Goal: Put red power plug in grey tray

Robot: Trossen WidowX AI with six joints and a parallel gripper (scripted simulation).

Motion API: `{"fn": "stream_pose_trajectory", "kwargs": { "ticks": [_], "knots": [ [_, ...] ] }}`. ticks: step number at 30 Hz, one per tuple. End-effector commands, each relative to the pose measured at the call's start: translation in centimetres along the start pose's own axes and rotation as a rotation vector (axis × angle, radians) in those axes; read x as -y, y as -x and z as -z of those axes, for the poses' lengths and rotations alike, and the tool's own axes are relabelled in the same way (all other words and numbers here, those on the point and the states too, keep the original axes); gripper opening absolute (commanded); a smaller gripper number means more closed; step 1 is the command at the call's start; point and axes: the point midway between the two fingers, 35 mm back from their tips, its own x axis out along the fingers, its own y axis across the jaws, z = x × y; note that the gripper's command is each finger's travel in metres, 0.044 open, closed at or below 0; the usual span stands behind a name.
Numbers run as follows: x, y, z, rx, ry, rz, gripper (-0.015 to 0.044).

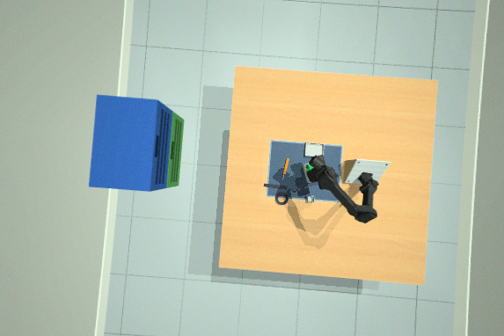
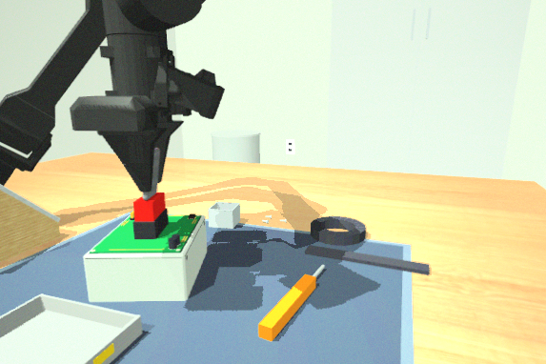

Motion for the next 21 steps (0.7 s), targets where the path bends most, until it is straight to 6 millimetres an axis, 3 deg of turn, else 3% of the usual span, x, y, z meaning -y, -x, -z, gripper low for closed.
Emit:
{"fn": "stream_pose_trajectory", "kwargs": {
  "ticks": [1, 4, 14, 21],
  "knots": [
    [0.2, 0.0, -0.1, 0.002, 0.002, 0.007, 0.0067],
    [0.2, 0.0, -0.1, 0.002, 0.002, 0.007, 0.0000],
    [0.2, 0.0, -0.1, 0.002, 0.002, 0.007, 0.0000],
    [-0.1, 1.6, -0.1, 0.002, 0.001, 0.043, 0.0000]
  ]
}}
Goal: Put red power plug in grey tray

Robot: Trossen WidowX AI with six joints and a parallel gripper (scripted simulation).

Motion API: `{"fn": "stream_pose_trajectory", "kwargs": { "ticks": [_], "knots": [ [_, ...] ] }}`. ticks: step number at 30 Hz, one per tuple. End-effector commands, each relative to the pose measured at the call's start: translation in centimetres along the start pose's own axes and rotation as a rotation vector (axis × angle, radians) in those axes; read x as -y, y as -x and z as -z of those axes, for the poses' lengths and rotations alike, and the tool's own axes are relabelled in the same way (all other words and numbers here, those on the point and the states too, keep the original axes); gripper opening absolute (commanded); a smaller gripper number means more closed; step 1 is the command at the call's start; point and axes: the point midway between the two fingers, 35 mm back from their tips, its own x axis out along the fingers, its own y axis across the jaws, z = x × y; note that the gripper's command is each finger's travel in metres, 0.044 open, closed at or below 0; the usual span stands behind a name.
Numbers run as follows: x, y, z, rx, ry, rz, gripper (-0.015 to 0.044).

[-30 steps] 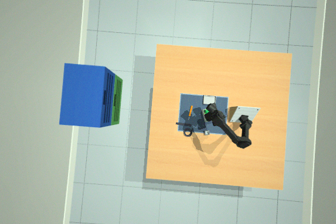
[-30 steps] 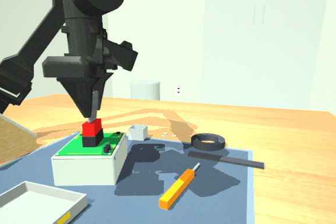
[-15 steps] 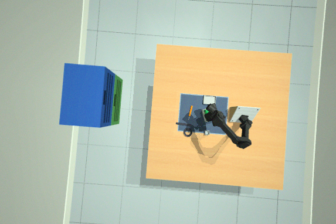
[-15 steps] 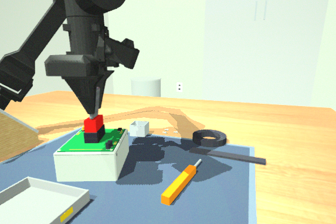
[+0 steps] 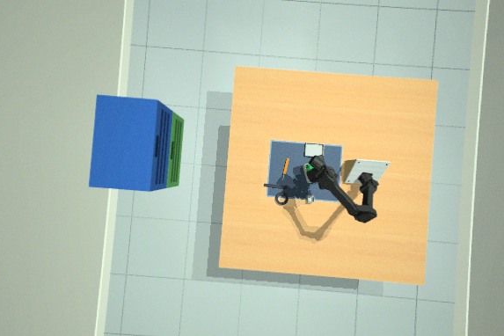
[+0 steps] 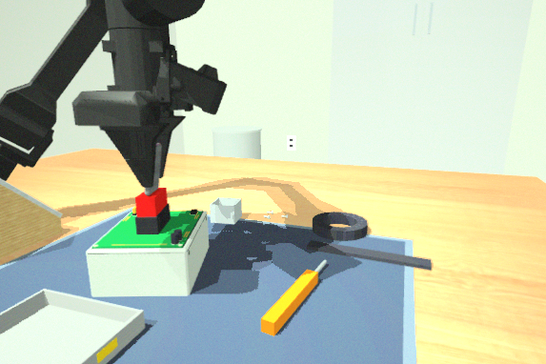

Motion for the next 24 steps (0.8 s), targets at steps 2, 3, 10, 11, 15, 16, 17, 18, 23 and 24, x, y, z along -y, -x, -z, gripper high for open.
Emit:
{"fn": "stream_pose_trajectory", "kwargs": {
  "ticks": [2, 3, 10, 11, 15, 16, 17, 18, 23, 24],
  "knots": [
    [-0.4, 1.9, 0.0, 0.006, -0.006, 0.073, 0.0000],
    [-0.5, 2.2, 0.0, 0.005, -0.006, 0.086, 0.0000],
    [0.4, 2.2, 0.1, 0.006, -0.006, -0.025, 0.0000],
    [0.7, 2.2, 0.1, 0.006, -0.005, -0.054, 0.0000],
    [1.3, 2.2, 0.1, 0.006, -0.005, -0.130, 0.0000],
    [1.4, 2.2, 0.1, 0.006, -0.005, -0.134, 0.0000],
    [1.3, 2.2, 0.1, 0.006, -0.005, -0.131, 0.0000],
    [1.3, 2.2, 0.1, 0.006, -0.005, -0.121, 0.0000],
    [0.2, 2.3, 0.0, 0.006, -0.006, 0.001, 0.0000],
    [0.0, 2.5, 0.0, 0.006, -0.006, 0.032, 0.0000]
  ]
}}
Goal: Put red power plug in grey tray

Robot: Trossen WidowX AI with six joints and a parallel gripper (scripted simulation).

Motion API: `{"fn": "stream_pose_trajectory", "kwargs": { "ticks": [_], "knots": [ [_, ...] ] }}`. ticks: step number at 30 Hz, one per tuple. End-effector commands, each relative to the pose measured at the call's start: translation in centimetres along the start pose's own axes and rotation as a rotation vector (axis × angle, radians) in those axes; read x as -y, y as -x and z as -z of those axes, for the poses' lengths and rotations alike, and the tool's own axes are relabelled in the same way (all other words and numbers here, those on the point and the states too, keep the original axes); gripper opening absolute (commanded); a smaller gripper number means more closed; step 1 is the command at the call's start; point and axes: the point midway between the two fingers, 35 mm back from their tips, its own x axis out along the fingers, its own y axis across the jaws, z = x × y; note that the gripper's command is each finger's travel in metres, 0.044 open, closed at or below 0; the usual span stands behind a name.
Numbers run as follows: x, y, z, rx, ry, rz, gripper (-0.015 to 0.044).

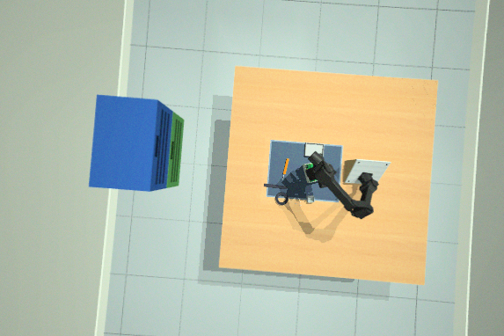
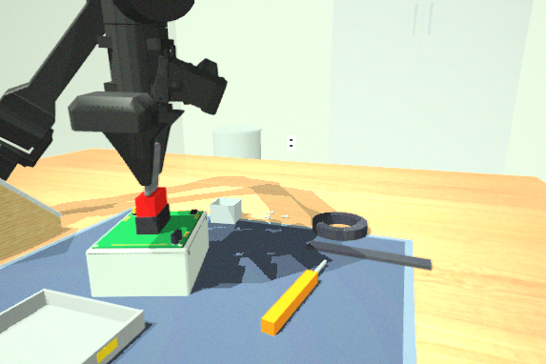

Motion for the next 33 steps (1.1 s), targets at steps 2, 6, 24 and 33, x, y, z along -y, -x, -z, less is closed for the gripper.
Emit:
{"fn": "stream_pose_trajectory", "kwargs": {
  "ticks": [2, 6, 24, 33],
  "knots": [
    [-1.0, 1.8, 0.1, 0.026, -0.008, 0.168, 0.0000],
    [-1.5, 2.0, 0.1, 0.025, -0.009, 0.222, 0.0000],
    [0.4, 2.3, 0.2, 0.027, -0.005, -0.007, 0.0000],
    [-1.5, 2.5, 0.2, 0.025, -0.009, 0.217, 0.0000]
  ]
}}
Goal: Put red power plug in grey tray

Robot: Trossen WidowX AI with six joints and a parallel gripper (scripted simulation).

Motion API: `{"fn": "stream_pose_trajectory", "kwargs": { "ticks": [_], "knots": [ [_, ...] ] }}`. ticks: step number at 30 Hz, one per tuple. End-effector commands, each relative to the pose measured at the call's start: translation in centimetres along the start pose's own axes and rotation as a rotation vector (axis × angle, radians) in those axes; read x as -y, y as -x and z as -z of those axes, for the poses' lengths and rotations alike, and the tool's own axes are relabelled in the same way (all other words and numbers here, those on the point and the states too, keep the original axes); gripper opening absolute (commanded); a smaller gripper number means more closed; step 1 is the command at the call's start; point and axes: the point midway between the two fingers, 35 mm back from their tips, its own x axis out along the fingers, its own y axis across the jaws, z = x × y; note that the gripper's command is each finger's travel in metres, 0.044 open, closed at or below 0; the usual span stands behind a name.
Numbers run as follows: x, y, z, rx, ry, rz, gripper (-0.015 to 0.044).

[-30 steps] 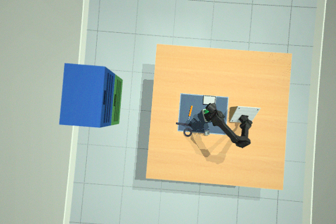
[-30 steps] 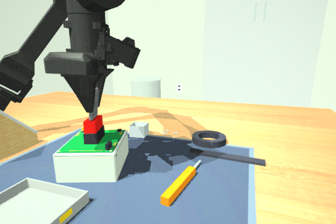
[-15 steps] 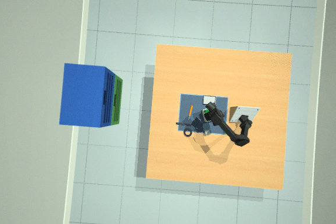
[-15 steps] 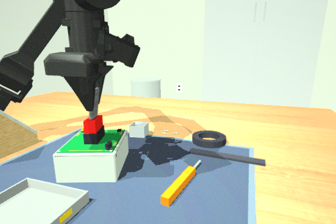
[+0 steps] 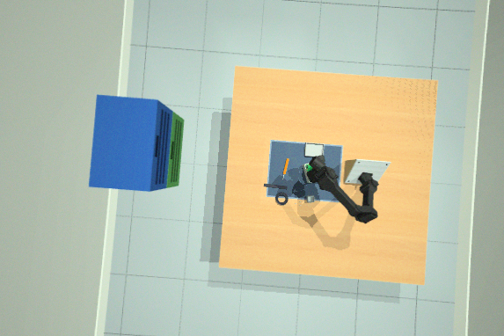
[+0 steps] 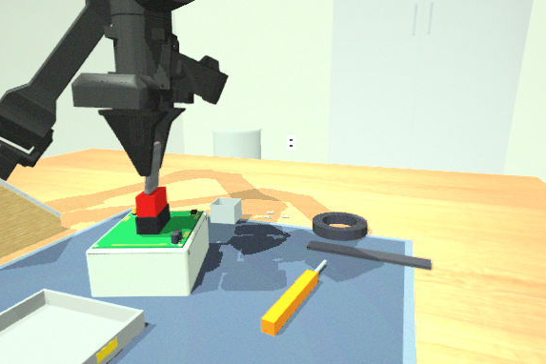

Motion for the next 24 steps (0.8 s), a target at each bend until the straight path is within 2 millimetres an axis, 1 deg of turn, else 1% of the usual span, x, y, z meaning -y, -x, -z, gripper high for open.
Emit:
{"fn": "stream_pose_trajectory", "kwargs": {
  "ticks": [1, 4, 12, 15, 19, 24],
  "knots": [
    [-0.8, 1.9, 0.1, 0.026, -0.007, 0.108, 0.0000],
    [-0.6, 1.9, 0.1, 0.027, -0.007, 0.083, 0.0000],
    [1.2, 1.9, 0.2, 0.027, -0.003, -0.132, 0.0000],
    [1.5, 2.0, 0.2, 0.027, -0.002, -0.167, 0.0000],
    [1.2, 2.0, 0.2, 0.027, -0.003, -0.124, 0.0000],
    [0.0, 2.2, 0.1, 0.027, -0.006, 0.021, 0.0000]
  ]
}}
